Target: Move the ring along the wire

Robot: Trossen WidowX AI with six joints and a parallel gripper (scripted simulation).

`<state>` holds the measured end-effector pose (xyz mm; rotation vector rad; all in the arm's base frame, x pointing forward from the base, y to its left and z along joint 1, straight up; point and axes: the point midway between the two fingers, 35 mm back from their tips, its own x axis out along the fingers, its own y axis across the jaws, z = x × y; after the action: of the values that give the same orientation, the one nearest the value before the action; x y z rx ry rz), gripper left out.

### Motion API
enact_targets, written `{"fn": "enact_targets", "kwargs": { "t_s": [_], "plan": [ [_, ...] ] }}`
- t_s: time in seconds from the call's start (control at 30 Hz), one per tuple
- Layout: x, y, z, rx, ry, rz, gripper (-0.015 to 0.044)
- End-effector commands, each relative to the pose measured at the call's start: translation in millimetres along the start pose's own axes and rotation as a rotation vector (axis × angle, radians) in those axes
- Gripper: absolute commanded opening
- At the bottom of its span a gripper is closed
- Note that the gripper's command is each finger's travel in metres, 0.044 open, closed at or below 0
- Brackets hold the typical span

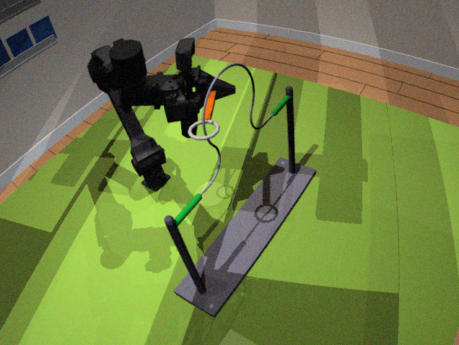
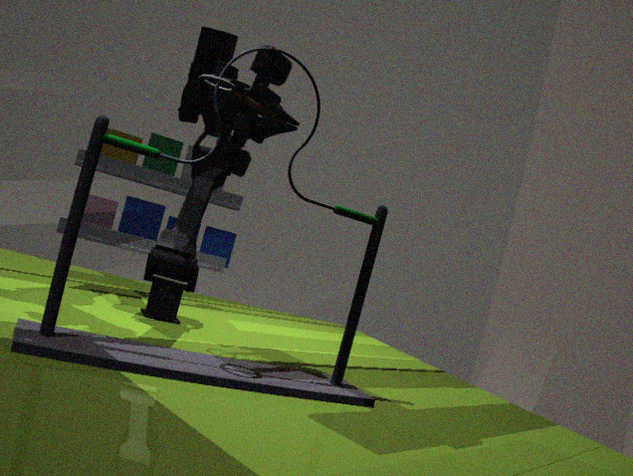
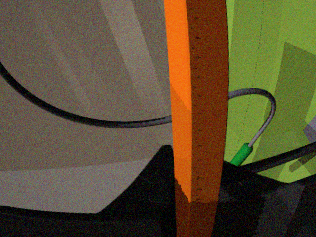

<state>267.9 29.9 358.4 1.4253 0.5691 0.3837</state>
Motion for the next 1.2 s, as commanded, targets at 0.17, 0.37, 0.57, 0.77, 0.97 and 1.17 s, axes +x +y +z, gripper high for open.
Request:
{"fn": "enact_targets", "kwargs": {
  "t_s": [0.17, 0.37, 0.57, 0.77, 0.97, 1.17],
  "plan": [
    [1, -3, 2, -0.101, -0.013, -0.068, -0.0150],
    [2, -6, 2, -0.170, -0.022, -0.116, -0.0150],
    [1, -9, 3, -0.238, -0.031, -0.163, -0.0150],
    [1, -12, 4, -0.306, -0.040, -0.210, -0.0150],
    [1, -15, 5, -0.374, -0.049, -0.257, -0.0150],
    [0, -18, 6, -0.443, -0.059, -0.304, -0.0150]
  ]
}}
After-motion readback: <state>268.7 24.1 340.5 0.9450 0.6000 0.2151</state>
